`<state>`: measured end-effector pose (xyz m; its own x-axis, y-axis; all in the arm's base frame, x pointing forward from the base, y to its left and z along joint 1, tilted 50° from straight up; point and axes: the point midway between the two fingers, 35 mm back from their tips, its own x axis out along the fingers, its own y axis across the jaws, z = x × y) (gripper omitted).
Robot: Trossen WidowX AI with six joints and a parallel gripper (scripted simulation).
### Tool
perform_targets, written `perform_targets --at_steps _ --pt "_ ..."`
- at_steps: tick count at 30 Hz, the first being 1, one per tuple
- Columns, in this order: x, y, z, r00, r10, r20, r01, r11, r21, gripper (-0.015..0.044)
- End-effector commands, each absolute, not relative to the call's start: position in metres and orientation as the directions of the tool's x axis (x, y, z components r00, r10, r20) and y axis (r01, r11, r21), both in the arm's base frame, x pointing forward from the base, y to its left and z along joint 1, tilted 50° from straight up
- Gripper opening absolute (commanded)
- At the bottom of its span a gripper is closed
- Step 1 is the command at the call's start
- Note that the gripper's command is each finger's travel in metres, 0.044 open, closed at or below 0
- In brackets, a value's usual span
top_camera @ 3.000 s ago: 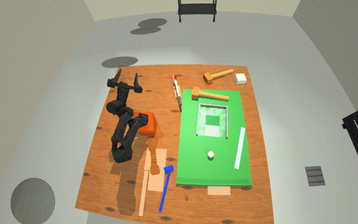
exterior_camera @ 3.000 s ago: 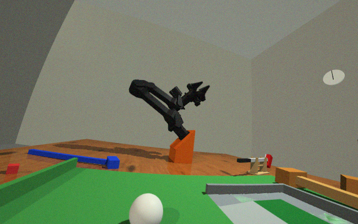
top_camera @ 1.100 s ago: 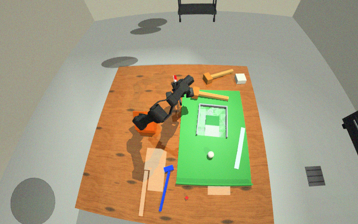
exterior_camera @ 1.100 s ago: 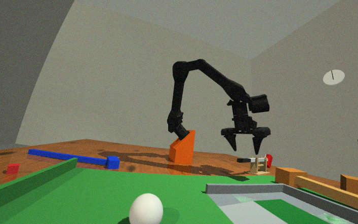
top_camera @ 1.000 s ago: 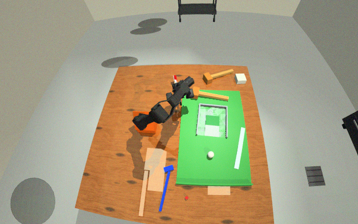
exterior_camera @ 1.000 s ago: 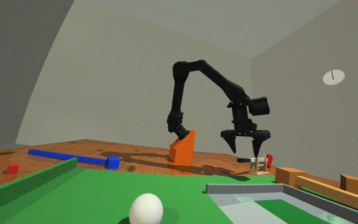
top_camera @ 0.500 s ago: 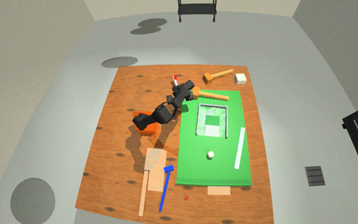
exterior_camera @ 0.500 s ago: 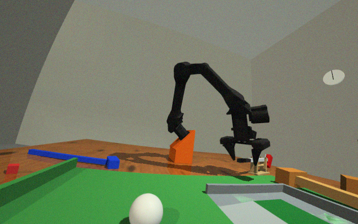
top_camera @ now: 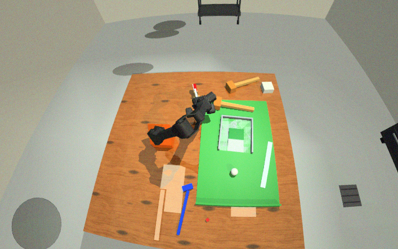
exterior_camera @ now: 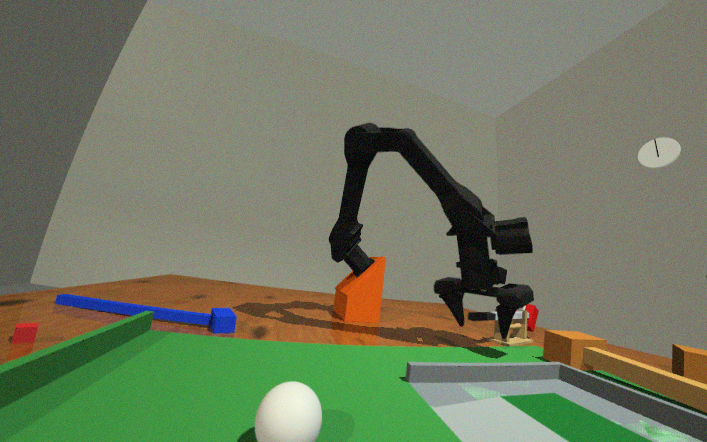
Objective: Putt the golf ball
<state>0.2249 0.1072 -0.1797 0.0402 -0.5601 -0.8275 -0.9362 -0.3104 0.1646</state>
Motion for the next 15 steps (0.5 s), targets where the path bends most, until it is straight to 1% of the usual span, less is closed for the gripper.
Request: perform_targets --at_steps 1,15 --pt "0.2249 0.1072 -0.1797 0.040 -0.560 -0.827 -0.936 -0.310 0.165 0.0414" --pt "0.2249 0.1072 -0.1797 0.040 -0.560 -0.827 -0.936 -0.310 0.165 0.0046"
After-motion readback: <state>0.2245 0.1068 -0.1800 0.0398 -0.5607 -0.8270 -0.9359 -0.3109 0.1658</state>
